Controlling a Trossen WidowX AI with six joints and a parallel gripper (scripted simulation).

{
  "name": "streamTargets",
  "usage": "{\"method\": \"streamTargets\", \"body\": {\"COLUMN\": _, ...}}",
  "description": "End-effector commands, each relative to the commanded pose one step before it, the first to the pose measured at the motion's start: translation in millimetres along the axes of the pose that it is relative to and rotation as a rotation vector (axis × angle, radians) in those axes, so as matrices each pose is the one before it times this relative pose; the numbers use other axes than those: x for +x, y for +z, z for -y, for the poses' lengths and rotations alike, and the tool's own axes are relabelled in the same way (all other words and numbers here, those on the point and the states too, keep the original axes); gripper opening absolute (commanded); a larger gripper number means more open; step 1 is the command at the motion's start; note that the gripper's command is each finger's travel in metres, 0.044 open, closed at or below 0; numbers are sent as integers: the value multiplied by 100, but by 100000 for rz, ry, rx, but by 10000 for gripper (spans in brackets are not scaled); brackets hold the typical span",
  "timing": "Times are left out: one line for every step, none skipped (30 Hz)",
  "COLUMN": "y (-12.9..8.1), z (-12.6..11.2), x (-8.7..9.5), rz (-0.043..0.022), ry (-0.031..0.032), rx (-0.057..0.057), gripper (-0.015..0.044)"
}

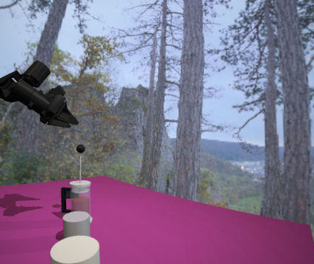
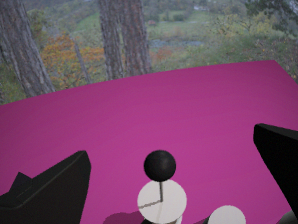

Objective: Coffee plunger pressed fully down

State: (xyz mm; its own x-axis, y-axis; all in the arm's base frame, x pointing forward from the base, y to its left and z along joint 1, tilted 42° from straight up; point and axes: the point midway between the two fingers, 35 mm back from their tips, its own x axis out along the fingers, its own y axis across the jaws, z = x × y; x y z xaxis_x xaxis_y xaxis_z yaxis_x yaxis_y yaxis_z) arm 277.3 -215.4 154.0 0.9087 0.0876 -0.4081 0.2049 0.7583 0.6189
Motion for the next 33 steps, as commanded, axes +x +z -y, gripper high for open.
{"method": "streamTargets", "body": {"y": -3174, "z": -372, "x": 1924, "rz": -2682, "ry": 3206, "rx": 3386, "gripper": 440}}
{"method": "streamTargets", "body": {"y": -685, "z": -32, "x": 344, "rz": 58, "ry": 163, "rx": -42, "gripper": 440}}
{"method": "streamTargets", "body": {"y": -489, "z": -49, "x": 235, "rz": 52, "ry": 168, "rx": -47, "gripper": 440}}
{"method": "streamTargets", "body": {"y": -286, "z": -70, "x": 145, "rz": 38, "ry": 113, "rx": -25, "gripper": 440}}
{"method": "streamTargets", "body": {"y": -42, "z": -74, "x": 46, "rz": 14, "ry": 206, "rx": -103, "gripper": 440}}
{"method": "streamTargets", "body": {"y": 68, "z": -50, "x": -9, "rz": 0, "ry": 64, "rx": -36, "gripper": 440}}
{"method": "streamTargets", "body": {"y": 98, "z": -64, "x": 53, "rz": 4, "ry": 116, "rx": -65, "gripper": 440}}
{"method": "streamTargets", "body": {"y": 2, "z": 1, "x": 25, "rz": -4, "ry": -2, "rx": -2, "gripper": 440}}
{"method": "streamTargets", "body": {"y": 3, "z": 3, "x": 51, "rz": -7, "ry": -4, "rx": -5, "gripper": 440}}
{"method": "streamTargets", "body": {"y": 4, "z": 5, "x": 78, "rz": -10, "ry": -6, "rx": -7, "gripper": 440}}
{"method": "streamTargets", "body": {"y": 5, "z": 6, "x": 100, "rz": -12, "ry": -7, "rx": -9, "gripper": 440}}
{"method": "streamTargets", "body": {"y": 4, "z": 7, "x": 124, "rz": -14, "ry": -8, "rx": -11, "gripper": 440}}
{"method": "streamTargets", "body": {"y": 3, "z": 8, "x": 145, "rz": -14, "ry": -8, "rx": -12, "gripper": 440}}
{"method": "streamTargets", "body": {"y": 3, "z": 8, "x": 157, "rz": -12, "ry": -7, "rx": -12, "gripper": 440}}
{"method": "streamTargets", "body": {"y": 2, "z": 7, "x": 160, "rz": -10, "ry": -5, "rx": -11, "gripper": 440}}
{"method": "streamTargets", "body": {"y": 1, "z": 6, "x": 160, "rz": -7, "ry": -2, "rx": -11, "gripper": 440}}
{"method": "streamTargets", "body": {"y": 1, "z": 5, "x": 161, "rz": -4, "ry": -1, "rx": -10, "gripper": 440}}
{"method": "streamTargets", "body": {"y": -1, "z": 3, "x": 161, "rz": -2, "ry": 2, "rx": -9, "gripper": 440}}
{"method": "streamTargets", "body": {"y": -1, "z": 2, "x": 161, "rz": 1, "ry": 4, "rx": -8, "gripper": 440}}
{"method": "streamTargets", "body": {"y": -2, "z": 1, "x": 161, "rz": 4, "ry": 6, "rx": -7, "gripper": 440}}
{"method": "streamTargets", "body": {"y": -3, "z": 0, "x": 161, "rz": 6, "ry": 8, "rx": -6, "gripper": 440}}
{"method": "streamTargets", "body": {"y": -3, "z": -1, "x": 161, "rz": 9, "ry": 10, "rx": -5, "gripper": 440}}
{"method": "streamTargets", "body": {"y": -6, "z": -3, "x": 162, "rz": 1, "ry": 11, "rx": 18, "gripper": 440}}
{"method": "streamTargets", "body": {"y": -6, "z": -4, "x": 162, "rz": 7, "ry": 13, "rx": 12, "gripper": 440}}
{"method": "streamTargets", "body": {"y": -6, "z": -5, "x": 162, "rz": 13, "ry": 15, "rx": 5, "gripper": 440}}
{"method": "streamTargets", "body": {"y": -6, "z": -6, "x": 162, "rz": 16, "ry": 17, "rx": 5, "gripper": 440}}
{"method": "streamTargets", "body": {"y": -7, "z": -7, "x": 162, "rz": 19, "ry": 19, "rx": 5, "gripper": 440}}
{"method": "streamTargets", "body": {"y": -7, "z": -8, "x": 161, "rz": 27, "ry": 22, "rx": -6, "gripper": 440}}
{"method": "streamTargets", "body": {"y": -8, "z": -9, "x": 161, "rz": 30, "ry": 24, "rx": -5, "gripper": 440}}
{"method": "streamTargets", "body": {"y": -8, "z": -10, "x": 161, "rz": 32, "ry": 26, "rx": -4, "gripper": 440}}
{"method": "streamTargets", "body": {"y": -9, "z": -11, "x": 161, "rz": 35, "ry": 28, "rx": -3, "gripper": 440}}
{"method": "streamTargets", "body": {"y": -10, "z": -12, "x": 162, "rz": 37, "ry": 30, "rx": -1, "gripper": 440}}
{"method": "streamTargets", "body": {"y": -15, "z": -13, "x": 163, "rz": 39, "ry": 32, "rx": 0, "gripper": 440}}
